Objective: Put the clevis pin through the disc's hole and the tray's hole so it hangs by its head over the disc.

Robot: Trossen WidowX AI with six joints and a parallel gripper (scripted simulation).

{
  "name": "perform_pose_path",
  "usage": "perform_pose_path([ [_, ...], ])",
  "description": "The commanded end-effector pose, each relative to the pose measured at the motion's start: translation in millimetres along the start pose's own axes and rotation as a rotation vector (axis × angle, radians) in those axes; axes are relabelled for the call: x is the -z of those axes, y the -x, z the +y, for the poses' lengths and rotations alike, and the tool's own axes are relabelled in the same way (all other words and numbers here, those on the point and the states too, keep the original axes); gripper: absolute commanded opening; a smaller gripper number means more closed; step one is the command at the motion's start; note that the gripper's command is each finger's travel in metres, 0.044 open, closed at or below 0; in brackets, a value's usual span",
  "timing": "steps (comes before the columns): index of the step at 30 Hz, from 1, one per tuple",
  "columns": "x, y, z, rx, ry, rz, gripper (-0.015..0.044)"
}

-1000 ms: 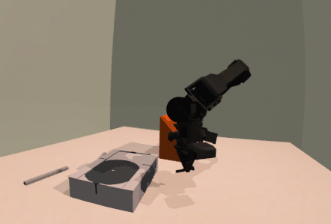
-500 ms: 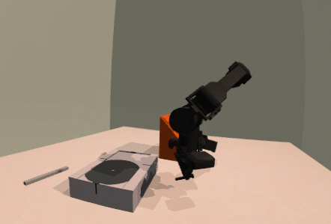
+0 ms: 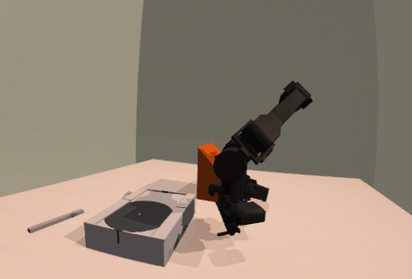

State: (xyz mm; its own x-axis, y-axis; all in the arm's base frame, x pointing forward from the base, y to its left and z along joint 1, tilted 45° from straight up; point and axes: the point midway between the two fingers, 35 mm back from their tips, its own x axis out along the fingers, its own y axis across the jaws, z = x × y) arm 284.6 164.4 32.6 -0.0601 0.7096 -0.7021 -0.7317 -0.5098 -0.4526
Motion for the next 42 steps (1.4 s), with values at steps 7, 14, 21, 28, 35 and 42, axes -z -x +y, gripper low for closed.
perform_pose_path([
  [7, -2, -18, 3, -0.006, -0.007, -0.005, 0.0],
  [14, -2, -18, 3, -0.006, -0.007, -0.005, 0.0],
  [21, -2, -18, 3, -0.006, -0.007, -0.005, 0.0],
  [28, -2, -17, 2, -0.002, -0.004, -0.005, 0.016],
  [35, -3, -14, 4, -0.024, -0.034, 0.151, 0.016],
  [42, -14, -9, 1, -0.006, -0.004, 0.377, 0.016],
])
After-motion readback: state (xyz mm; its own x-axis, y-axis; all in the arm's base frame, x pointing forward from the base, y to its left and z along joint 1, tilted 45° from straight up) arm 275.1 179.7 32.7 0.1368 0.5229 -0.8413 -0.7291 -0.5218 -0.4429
